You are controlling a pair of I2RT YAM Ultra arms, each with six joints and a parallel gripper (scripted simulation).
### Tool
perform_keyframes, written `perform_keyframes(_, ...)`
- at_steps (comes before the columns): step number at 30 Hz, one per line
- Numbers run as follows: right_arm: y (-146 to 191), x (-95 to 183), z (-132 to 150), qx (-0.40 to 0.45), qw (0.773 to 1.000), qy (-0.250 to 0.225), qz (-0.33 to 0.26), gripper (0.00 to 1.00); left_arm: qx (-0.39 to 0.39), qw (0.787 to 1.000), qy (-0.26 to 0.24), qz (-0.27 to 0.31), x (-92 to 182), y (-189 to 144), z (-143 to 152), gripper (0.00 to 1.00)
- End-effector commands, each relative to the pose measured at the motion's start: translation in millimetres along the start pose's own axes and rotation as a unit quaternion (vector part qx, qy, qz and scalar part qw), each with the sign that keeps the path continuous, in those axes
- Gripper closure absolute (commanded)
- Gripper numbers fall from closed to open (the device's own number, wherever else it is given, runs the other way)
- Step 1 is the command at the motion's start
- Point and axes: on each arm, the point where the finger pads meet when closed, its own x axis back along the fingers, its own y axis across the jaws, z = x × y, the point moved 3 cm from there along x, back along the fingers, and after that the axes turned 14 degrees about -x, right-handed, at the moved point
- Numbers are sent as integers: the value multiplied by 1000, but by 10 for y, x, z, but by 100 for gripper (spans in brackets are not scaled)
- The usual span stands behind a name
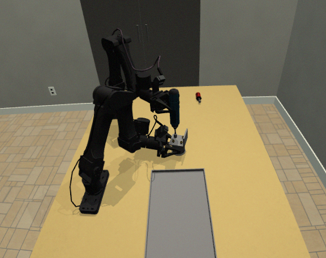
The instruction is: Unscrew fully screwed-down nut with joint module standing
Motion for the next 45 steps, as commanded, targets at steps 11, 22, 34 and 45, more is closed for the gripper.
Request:
perform_keyframes(11, 17, -30, 24, 1, 1000, 5, 0, 41, 5, 999, -50, -8, 37, 30, -243, 58)
perform_keyframes(22, 17, -30, 24, 1, 1000, 5, 0, 41, 5, 999, -51, -9, -5, 26, -237, 58)
perform_keyframes(34, 17, -30, 24, 1, 1000, 5, 0, 41, 5, 998, -57, -10, 1, 39, -289, 58)
perform_keyframes(45, 17, -30, 24, 1, 1000, 5, 0, 41, 5, 998, -54, -9, 15, 31, -258, 58)
